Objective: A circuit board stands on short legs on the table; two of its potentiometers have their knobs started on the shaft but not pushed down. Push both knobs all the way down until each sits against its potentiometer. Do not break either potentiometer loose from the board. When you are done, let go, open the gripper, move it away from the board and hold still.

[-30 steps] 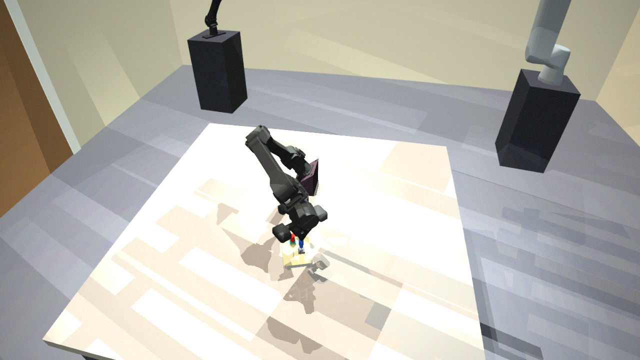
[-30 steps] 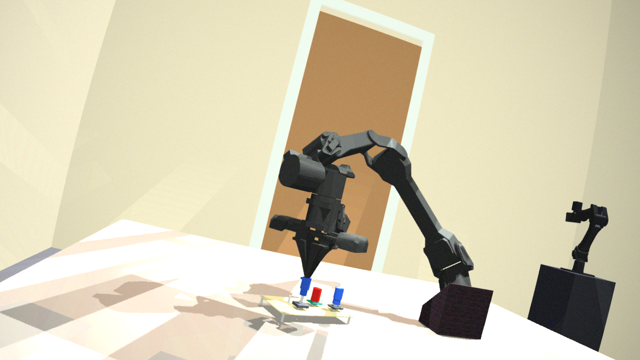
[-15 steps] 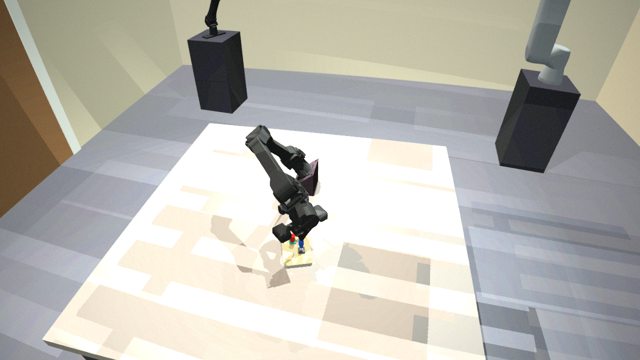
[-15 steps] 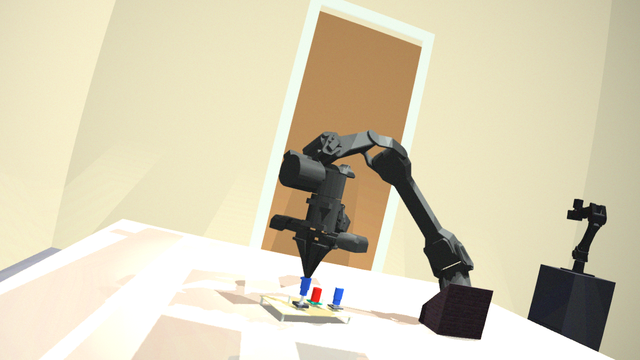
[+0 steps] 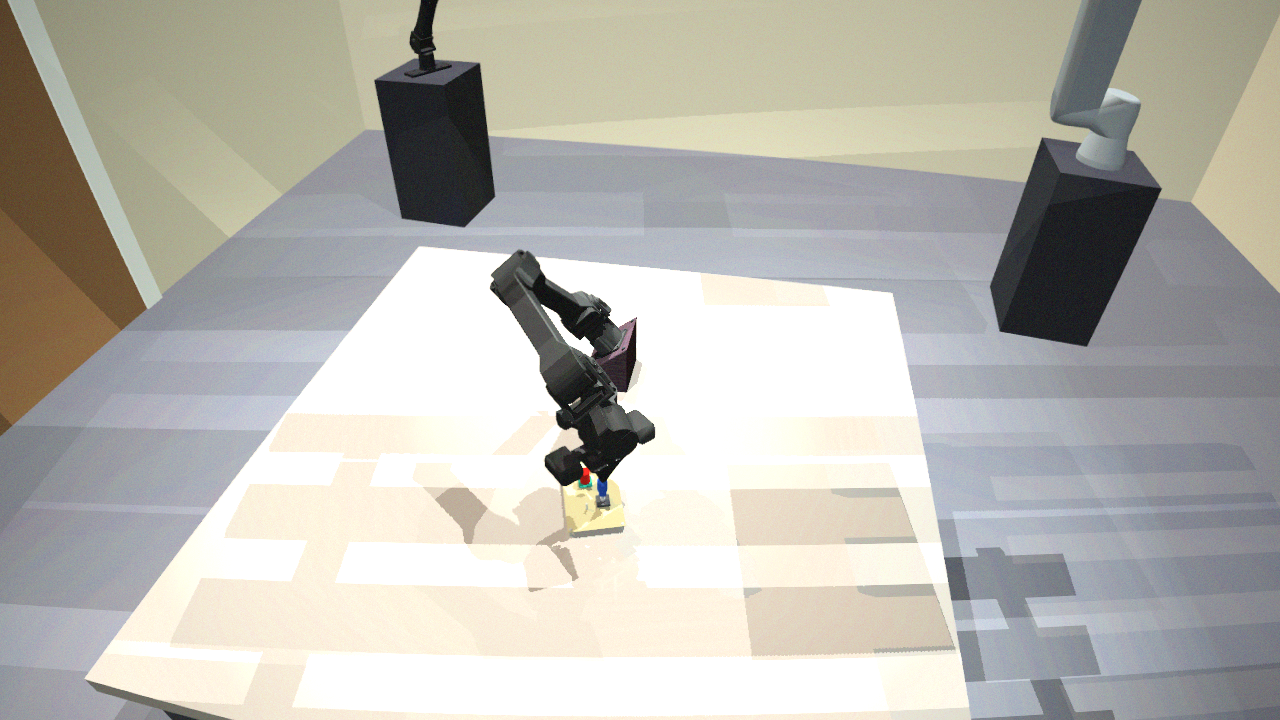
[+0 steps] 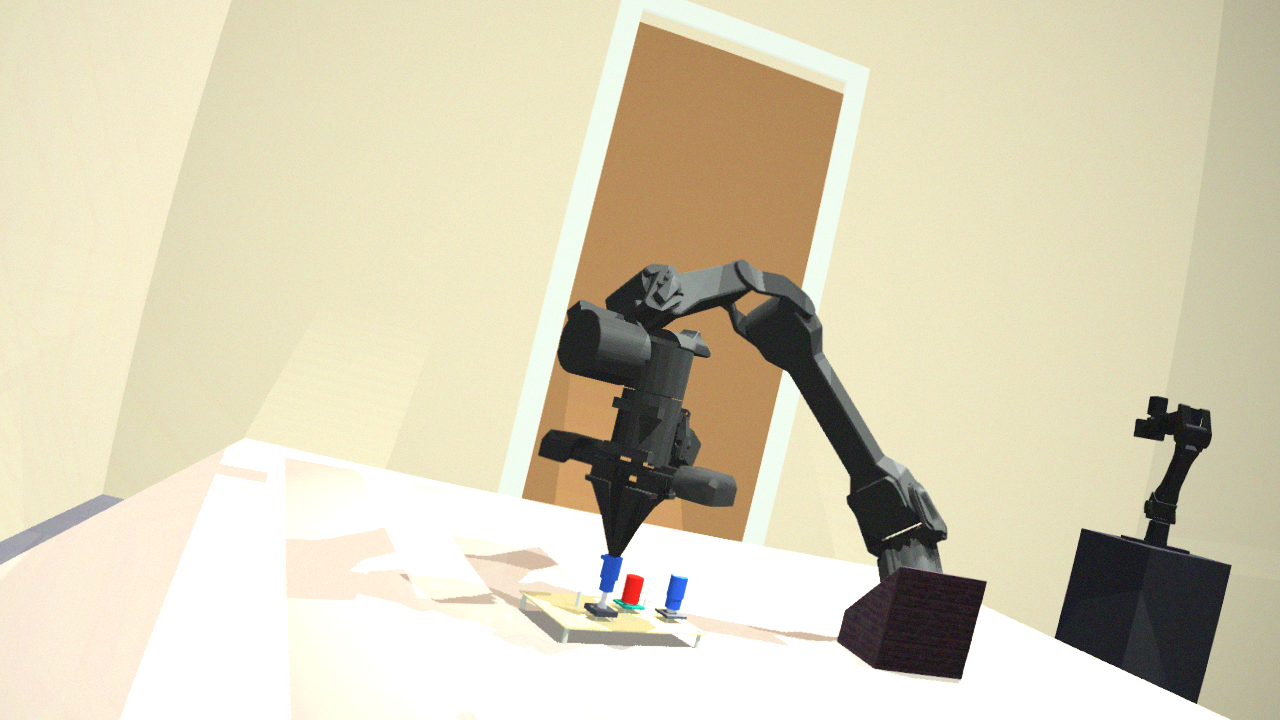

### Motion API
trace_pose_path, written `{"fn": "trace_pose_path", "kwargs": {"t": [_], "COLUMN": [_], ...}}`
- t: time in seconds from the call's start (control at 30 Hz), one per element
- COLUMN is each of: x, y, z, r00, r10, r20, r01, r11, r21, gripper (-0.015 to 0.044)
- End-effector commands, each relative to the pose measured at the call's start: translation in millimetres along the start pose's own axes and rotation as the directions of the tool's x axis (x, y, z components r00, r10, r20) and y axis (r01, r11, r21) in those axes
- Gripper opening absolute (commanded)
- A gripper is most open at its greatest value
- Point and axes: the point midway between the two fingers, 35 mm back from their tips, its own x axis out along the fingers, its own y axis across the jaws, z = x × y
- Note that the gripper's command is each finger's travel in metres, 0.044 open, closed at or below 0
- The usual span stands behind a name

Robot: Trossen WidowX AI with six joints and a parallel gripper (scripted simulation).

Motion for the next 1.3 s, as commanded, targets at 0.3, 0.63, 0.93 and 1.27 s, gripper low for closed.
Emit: {"fn": "trace_pose_path", "kwargs": {"t": [0.3,0.63,0.93,1.27], "x": [6.1,10.1,10.4,14.1], "y": [1.3,1.3,1.4,1.4], "z": [0.4,0.4,0.4,0.5], "r00": [1.0,1.0,1.0,1.0], "r10": [0.005,0.005,0.005,0.005], "r20": [0.003,0.003,0.003,0.003], "r01": [-0.005,-0.005,-0.005,-0.005], "r11": [1.0,1.0,1.0,1.0], "r21": [0.0,0.0,0.0,0.0], "gripper": [0.0,0.0,0.0,0.0]}}
